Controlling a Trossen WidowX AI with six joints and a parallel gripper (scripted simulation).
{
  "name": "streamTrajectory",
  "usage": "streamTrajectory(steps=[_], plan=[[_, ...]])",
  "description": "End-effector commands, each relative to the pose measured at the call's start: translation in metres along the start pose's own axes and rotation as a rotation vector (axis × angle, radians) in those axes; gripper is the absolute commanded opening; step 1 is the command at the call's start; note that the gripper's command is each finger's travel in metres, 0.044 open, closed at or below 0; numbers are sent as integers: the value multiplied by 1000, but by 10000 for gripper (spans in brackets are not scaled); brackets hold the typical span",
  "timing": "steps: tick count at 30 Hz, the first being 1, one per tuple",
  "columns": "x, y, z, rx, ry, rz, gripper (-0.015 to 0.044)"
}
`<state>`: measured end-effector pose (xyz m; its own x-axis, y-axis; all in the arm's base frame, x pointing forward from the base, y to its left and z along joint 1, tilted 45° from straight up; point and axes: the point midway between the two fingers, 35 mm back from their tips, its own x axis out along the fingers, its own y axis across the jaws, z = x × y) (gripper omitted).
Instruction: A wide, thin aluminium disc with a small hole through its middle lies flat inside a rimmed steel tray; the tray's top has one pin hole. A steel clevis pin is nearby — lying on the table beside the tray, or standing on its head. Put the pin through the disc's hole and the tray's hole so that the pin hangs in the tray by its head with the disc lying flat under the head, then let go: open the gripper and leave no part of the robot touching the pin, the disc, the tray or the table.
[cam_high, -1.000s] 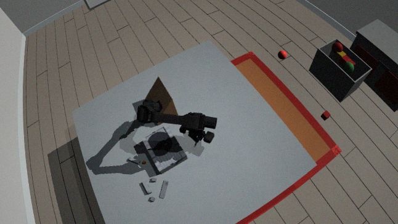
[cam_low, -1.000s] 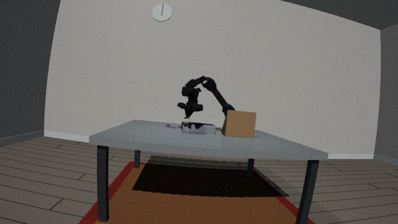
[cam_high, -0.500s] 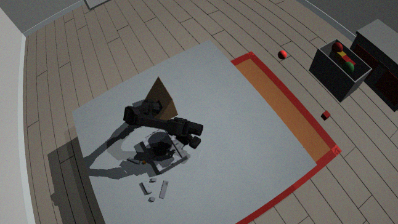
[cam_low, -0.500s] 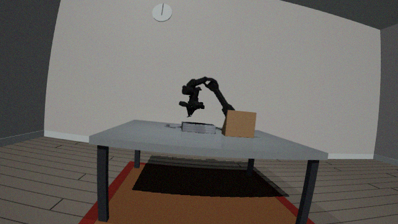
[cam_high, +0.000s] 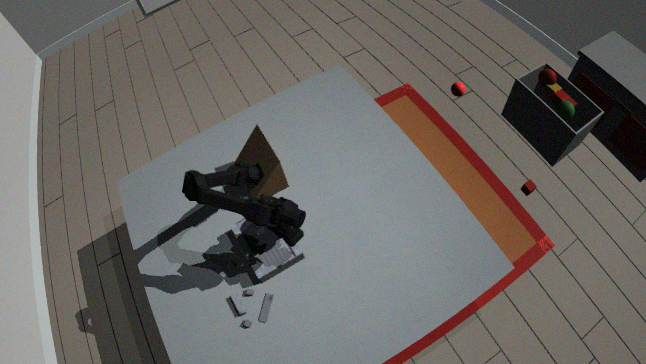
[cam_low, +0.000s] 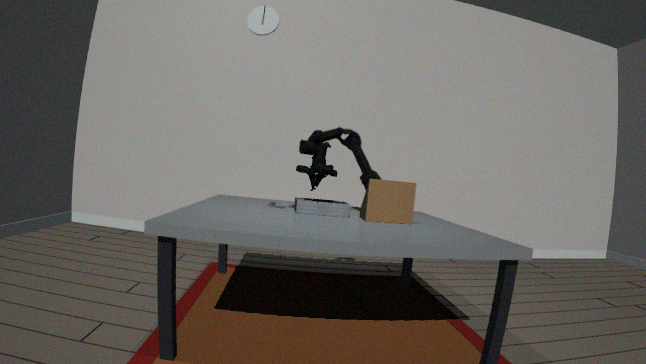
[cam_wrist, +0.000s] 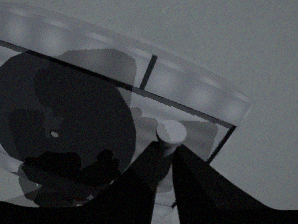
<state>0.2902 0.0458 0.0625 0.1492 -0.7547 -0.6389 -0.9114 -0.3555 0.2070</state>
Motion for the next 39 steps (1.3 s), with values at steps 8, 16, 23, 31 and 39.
streamTrajectory(steps=[8, 16, 23, 31, 39], plan=[[7, 46, -25, 103, -53, 26, 0], [13, 77, -35, 170, -84, 37, 0], [17, 98, -39, 217, -104, 44, 0], [16, 95, -39, 212, -160, 38, 0], [15, 94, -43, 212, -346, 15, 0]])
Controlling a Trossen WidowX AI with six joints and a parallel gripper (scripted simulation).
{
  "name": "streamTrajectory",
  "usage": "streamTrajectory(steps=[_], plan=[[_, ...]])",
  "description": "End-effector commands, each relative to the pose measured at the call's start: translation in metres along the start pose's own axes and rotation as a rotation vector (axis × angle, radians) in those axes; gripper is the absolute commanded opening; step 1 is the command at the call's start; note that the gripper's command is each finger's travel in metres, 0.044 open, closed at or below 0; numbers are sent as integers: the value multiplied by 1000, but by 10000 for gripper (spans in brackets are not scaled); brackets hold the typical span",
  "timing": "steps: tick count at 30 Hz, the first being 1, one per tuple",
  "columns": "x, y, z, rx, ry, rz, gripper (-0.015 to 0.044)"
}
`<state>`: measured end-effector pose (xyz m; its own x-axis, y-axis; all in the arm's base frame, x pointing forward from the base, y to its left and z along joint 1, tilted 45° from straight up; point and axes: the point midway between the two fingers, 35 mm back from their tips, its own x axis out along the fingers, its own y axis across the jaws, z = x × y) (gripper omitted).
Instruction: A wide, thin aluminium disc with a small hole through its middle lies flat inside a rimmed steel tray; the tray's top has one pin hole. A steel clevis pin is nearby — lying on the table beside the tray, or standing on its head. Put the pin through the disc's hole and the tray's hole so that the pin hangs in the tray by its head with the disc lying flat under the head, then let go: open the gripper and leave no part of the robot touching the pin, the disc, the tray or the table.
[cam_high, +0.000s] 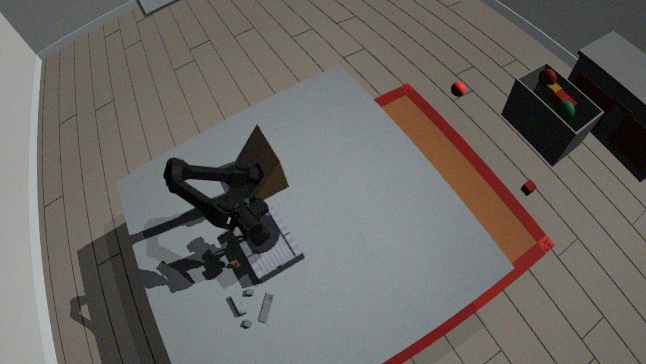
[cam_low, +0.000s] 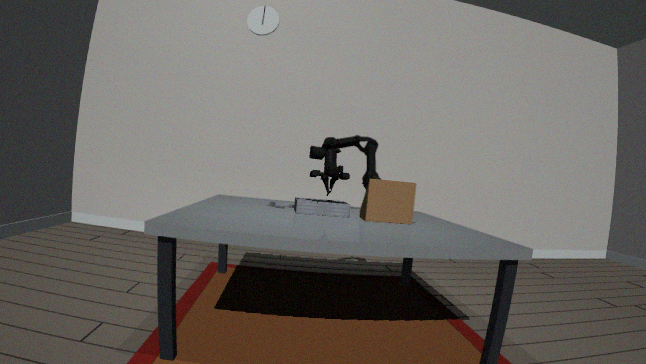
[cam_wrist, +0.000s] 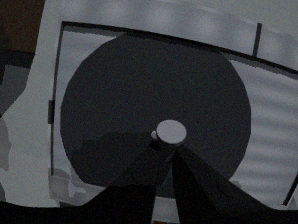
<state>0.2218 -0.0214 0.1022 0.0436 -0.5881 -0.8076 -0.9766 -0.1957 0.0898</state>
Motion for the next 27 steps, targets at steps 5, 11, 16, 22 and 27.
streamTrajectory(steps=[5, 11, 16, 22, 27], plan=[[-1, -1, -7, 3, -195, -7, 0], [0, -1, -11, 4, -312, -8, 0], [2, -1, -14, 5, -414, -8, 0], [3, -1, -18, 6, -532, -8, 0], [5, -1, -21, 7, -640, -9, 0]])
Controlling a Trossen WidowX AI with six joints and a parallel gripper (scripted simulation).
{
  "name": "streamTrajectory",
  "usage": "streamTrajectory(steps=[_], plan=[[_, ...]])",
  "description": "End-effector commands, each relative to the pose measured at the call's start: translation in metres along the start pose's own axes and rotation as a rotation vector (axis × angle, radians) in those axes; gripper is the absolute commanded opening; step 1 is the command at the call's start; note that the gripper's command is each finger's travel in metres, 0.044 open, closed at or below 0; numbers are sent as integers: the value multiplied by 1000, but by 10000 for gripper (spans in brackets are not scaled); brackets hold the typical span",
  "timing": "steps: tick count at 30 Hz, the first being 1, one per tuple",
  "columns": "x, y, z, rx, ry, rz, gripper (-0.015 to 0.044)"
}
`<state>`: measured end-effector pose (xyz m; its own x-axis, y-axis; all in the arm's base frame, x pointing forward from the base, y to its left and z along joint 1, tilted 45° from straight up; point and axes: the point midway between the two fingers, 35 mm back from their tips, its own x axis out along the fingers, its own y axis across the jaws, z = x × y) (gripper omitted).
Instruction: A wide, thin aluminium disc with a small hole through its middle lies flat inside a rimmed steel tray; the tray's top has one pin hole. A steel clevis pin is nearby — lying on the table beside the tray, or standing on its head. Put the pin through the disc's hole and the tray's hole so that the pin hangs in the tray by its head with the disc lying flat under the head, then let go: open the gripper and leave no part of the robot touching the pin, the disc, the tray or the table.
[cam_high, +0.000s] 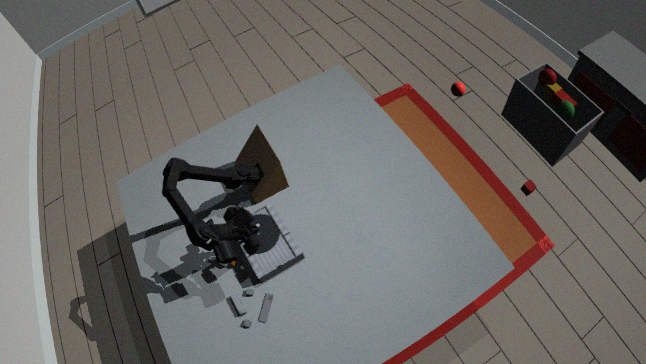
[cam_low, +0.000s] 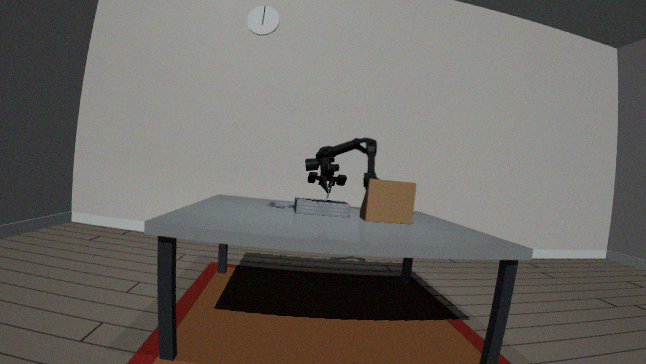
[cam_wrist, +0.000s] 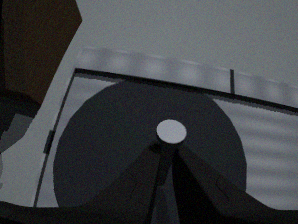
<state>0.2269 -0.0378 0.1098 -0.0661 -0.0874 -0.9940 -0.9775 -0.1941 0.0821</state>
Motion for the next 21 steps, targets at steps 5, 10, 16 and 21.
streamTrajectory(steps=[5, 10, 16, 21], plan=[[0, 0, -7, 3, -192, -4, 0], [1, 0, -11, 5, -305, -5, 0], [2, 0, -15, 7, -416, -7, 0], [3, 1, -14, 7, -389, -1, 0]])
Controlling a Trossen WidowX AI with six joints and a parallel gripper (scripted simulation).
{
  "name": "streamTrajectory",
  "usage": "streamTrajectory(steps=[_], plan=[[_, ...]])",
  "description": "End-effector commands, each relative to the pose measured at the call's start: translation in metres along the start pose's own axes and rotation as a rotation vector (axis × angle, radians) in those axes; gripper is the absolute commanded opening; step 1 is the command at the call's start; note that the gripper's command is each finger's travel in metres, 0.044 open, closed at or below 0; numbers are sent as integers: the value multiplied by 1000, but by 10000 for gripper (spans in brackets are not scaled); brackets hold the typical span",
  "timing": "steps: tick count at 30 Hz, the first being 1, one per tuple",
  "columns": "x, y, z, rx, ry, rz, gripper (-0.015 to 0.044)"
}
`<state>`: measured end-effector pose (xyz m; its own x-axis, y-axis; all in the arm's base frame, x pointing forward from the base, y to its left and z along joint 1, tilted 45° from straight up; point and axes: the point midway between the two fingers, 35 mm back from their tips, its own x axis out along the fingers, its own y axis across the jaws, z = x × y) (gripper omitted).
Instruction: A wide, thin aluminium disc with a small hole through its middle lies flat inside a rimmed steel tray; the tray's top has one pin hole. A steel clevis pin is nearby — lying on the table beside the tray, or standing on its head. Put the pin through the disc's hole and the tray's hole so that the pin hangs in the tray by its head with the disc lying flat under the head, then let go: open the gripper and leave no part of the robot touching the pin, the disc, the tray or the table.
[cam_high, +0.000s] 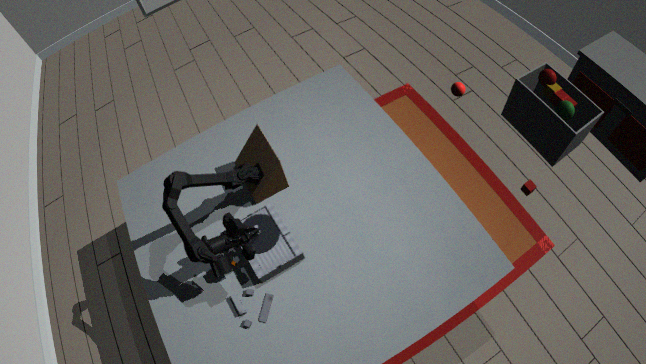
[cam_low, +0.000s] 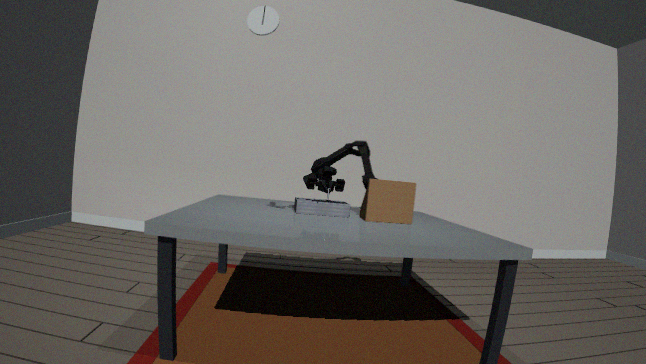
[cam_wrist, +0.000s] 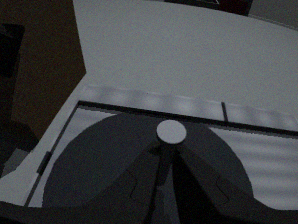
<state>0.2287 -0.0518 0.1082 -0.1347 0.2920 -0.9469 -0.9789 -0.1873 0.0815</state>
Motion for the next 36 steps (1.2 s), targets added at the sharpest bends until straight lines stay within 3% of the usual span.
streamTrajectory(steps=[1, 36], plan=[[-1, 2, 0, 0, -5, -1, 0], [3, 5, -14, -1, -24, -4, 0]])
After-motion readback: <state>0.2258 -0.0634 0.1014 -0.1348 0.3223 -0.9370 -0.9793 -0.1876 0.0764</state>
